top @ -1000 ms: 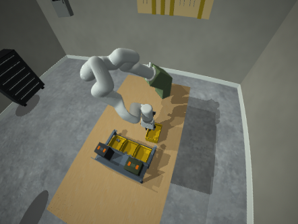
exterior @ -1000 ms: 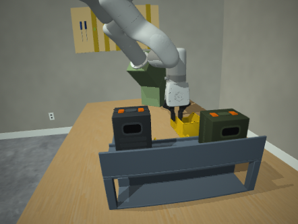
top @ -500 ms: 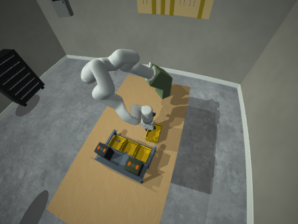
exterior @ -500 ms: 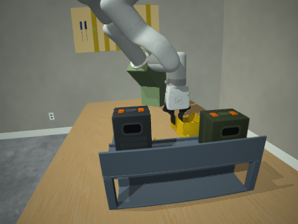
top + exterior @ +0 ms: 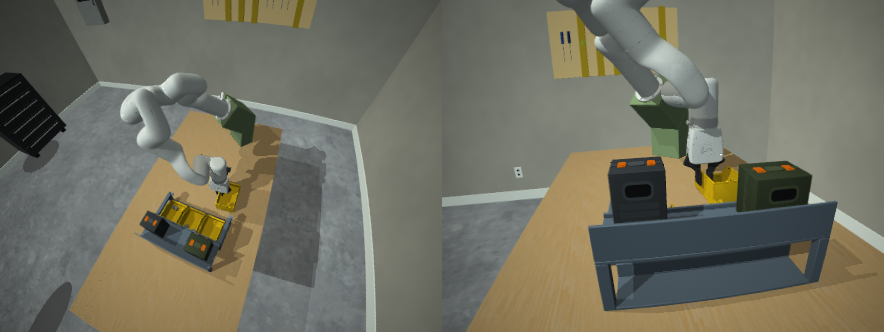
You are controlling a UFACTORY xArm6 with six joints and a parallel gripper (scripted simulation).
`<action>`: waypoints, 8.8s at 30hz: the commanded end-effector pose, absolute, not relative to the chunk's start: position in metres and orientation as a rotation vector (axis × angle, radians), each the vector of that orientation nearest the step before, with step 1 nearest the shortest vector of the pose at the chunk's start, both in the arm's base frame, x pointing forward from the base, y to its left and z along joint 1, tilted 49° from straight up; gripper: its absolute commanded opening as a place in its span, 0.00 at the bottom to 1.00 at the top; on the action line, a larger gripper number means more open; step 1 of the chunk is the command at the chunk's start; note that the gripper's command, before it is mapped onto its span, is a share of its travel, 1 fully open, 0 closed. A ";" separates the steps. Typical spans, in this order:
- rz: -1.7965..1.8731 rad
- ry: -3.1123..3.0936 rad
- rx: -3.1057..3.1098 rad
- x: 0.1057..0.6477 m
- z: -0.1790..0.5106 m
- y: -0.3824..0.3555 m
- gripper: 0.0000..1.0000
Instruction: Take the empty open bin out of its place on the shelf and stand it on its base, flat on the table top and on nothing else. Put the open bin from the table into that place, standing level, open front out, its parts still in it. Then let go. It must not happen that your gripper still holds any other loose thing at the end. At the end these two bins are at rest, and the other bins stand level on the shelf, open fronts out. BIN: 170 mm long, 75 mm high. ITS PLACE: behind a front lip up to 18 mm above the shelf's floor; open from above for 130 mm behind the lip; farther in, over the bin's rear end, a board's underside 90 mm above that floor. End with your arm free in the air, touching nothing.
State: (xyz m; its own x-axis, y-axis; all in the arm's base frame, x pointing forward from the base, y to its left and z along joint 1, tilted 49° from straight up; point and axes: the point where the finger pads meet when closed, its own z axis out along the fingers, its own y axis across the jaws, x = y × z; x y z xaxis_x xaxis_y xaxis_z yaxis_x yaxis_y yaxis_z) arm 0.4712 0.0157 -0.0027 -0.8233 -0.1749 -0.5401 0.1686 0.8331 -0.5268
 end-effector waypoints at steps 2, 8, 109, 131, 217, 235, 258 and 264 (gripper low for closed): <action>-0.766 2.418 -0.005 0.472 -0.002 0.016 0.26; -0.766 2.418 -0.005 0.472 -0.002 0.016 0.00; -0.764 2.417 -0.001 0.424 0.057 0.057 0.00; -0.725 2.401 0.102 0.399 0.124 -0.052 0.00; -0.724 2.400 0.106 0.441 0.075 -0.099 0.00; -0.724 2.400 0.106 0.444 0.071 -0.102 0.00; -0.724 2.400 0.106 0.444 0.071 -0.102 0.26; -0.724 2.400 0.106 0.444 0.071 -0.102 0.26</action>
